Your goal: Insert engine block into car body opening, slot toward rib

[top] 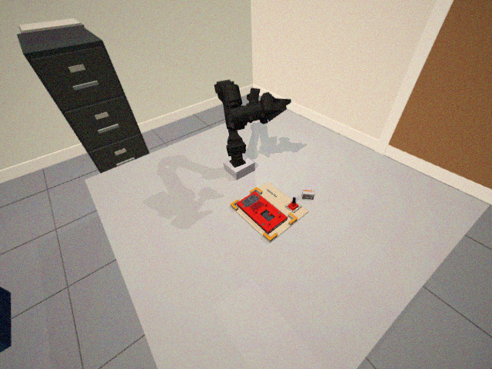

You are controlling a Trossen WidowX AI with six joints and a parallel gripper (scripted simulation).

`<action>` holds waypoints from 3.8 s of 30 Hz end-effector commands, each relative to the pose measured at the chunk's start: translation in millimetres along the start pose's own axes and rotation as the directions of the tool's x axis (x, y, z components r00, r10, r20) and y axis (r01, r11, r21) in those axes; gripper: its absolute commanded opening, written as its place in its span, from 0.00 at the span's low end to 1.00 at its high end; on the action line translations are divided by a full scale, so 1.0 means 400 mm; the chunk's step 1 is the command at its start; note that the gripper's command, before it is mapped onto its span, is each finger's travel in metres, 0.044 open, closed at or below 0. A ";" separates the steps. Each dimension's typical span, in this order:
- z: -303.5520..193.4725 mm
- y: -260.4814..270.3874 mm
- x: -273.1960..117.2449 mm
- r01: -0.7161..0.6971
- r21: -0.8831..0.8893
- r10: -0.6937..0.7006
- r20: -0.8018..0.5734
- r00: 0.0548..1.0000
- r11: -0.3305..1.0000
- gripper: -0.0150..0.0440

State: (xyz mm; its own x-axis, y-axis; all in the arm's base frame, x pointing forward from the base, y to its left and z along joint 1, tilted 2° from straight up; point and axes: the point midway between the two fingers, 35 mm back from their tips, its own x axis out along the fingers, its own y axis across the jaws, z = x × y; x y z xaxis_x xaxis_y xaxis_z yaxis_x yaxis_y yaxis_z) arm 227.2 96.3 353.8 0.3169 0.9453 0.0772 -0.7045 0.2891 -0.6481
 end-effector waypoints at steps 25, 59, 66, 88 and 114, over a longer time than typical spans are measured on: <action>-0.126 -0.161 0.107 0.158 0.640 -0.156 -0.061 0.986 0.752 1.00; -0.462 -0.109 0.303 0.554 0.815 0.057 -0.553 0.831 -0.170 1.00; -0.519 -0.045 0.323 0.670 0.681 0.179 -0.649 0.739 -0.296 1.00; -0.612 0.179 0.296 0.948 0.059 0.562 -0.793 0.235 -0.313 1.00; -0.722 0.368 0.239 0.960 -0.235 0.648 -0.757 -0.084 -0.150 1.00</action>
State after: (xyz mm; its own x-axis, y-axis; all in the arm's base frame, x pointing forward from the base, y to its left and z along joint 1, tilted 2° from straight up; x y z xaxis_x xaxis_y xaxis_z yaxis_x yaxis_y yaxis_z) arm 339.2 187.0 61.0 0.0026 0.0005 -1.0000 0.5544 0.8323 0.0018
